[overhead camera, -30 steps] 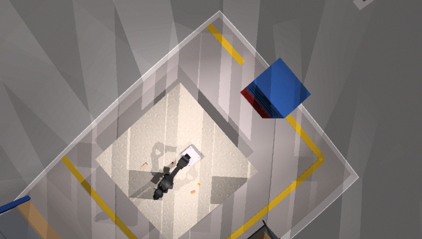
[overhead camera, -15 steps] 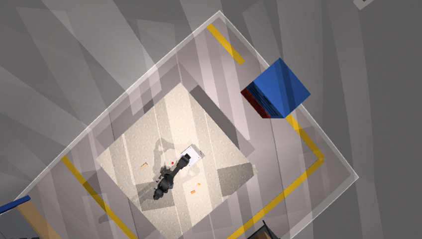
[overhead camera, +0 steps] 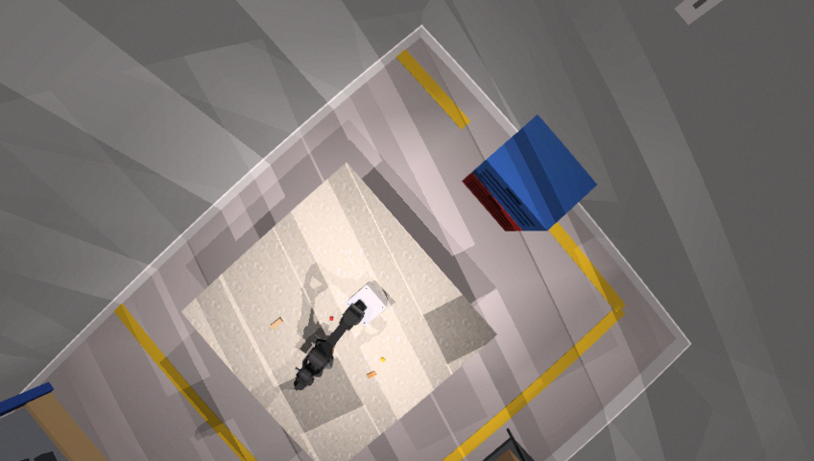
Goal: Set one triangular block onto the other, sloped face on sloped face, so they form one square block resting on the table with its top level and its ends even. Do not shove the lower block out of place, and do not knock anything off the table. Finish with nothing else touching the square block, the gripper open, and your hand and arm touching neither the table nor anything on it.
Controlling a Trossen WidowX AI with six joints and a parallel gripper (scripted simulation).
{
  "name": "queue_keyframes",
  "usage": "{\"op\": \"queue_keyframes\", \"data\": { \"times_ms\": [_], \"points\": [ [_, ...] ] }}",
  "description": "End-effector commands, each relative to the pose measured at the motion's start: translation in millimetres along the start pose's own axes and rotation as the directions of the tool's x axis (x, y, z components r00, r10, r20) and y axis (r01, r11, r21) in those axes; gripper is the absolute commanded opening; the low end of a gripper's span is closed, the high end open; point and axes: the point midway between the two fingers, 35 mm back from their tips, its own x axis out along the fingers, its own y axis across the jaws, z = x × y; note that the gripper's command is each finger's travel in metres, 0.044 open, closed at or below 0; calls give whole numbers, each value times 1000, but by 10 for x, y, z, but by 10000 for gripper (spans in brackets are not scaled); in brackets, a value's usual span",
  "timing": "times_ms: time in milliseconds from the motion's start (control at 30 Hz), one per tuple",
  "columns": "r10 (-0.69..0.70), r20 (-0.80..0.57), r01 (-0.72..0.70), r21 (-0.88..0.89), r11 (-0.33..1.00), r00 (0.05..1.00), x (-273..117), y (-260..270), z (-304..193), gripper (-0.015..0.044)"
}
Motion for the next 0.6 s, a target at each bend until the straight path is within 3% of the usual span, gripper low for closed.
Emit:
{"op": "queue_keyframes", "data": {
  "times_ms": [0,33,567],
  "points": [
    [10,5,-10,2,1000,1000,9,11,1,0],
    [10,5,-10,2,1000,1000,10,9,1,0],
    [3,1,-3,0,1000,1000,1,5,1,420]
  ]
}}
